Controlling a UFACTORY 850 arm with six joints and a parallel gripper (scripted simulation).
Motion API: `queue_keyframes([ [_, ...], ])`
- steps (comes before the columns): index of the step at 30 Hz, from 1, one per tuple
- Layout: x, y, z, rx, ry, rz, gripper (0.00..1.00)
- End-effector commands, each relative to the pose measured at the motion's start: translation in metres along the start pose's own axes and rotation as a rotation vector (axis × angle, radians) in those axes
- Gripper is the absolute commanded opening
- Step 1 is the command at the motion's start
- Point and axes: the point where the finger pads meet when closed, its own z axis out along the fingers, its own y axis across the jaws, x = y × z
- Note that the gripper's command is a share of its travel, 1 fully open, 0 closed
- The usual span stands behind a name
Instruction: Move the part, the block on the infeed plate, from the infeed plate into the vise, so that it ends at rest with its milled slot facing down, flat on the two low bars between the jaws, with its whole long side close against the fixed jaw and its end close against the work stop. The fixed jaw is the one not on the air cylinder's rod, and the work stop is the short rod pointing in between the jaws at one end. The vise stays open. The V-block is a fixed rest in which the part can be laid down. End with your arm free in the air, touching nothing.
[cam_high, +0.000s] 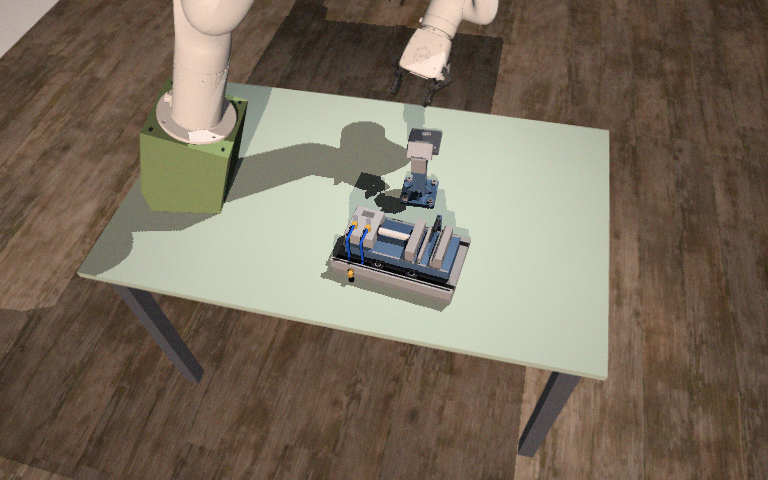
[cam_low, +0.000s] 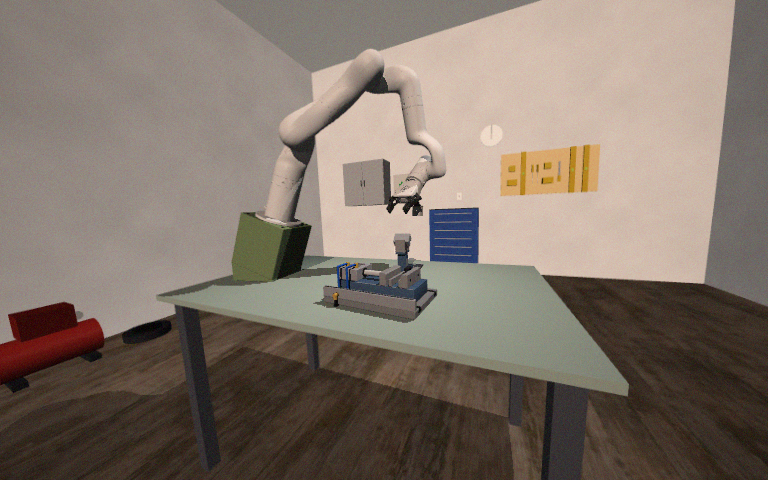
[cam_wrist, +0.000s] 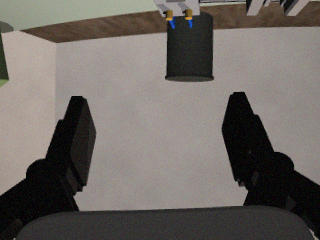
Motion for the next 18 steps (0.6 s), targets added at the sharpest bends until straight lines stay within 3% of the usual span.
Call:
queue_keyframes([
  [1,-0.011,-0.005,0.013,0.091,-0.008,0.070,0.89],
  [3,-0.016,-0.008,0.019,0.131,-0.011,0.102,0.89],
  [5,-0.016,-0.008,0.019,0.131,-0.011,0.102,0.89],
  [18,-0.042,-0.030,0.049,0.428,-0.034,0.348,0.89],
])
